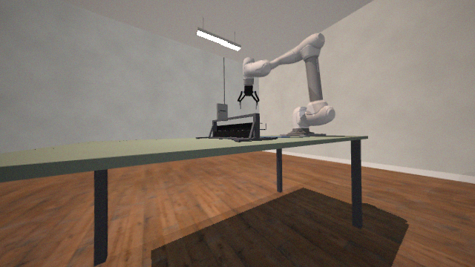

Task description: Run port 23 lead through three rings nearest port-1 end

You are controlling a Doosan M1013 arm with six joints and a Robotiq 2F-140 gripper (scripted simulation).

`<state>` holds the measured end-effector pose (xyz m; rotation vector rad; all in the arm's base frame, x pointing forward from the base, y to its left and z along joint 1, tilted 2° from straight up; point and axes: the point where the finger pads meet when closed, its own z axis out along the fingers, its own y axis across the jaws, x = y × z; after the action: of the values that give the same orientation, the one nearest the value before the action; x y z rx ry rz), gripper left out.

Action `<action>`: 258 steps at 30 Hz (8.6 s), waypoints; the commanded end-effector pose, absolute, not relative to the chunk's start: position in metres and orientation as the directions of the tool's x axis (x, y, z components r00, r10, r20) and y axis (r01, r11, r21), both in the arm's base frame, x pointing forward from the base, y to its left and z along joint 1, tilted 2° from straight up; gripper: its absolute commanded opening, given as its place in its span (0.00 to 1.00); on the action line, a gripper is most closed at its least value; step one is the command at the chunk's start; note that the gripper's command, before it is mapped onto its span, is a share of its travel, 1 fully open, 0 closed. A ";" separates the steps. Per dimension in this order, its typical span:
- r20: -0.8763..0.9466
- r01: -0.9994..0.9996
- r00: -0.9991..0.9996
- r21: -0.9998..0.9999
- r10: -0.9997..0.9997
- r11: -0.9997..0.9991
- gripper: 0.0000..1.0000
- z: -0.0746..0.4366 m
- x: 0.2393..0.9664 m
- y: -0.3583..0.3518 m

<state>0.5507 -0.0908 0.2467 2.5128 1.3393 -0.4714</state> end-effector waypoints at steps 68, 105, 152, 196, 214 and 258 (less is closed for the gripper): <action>-0.023 0.982 -0.189 -0.024 0.982 0.189 1.00 0.155 0.522 0.141; -0.022 0.974 -0.225 -0.026 0.974 0.224 0.00 0.152 0.519 0.143; -0.009 0.769 -0.640 -0.033 0.769 0.639 0.20 0.151 0.496 0.153; -0.008 0.768 -0.640 -0.033 0.769 0.639 0.20 0.064 0.494 0.151; -0.008 0.768 -0.640 -0.033 0.769 0.639 0.20 0.019 0.493 0.149; -0.008 0.768 -0.640 -0.033 0.769 0.639 0.20 0.013 0.493 0.149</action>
<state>0.4931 0.1491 0.0131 1.3362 2.8495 -0.0525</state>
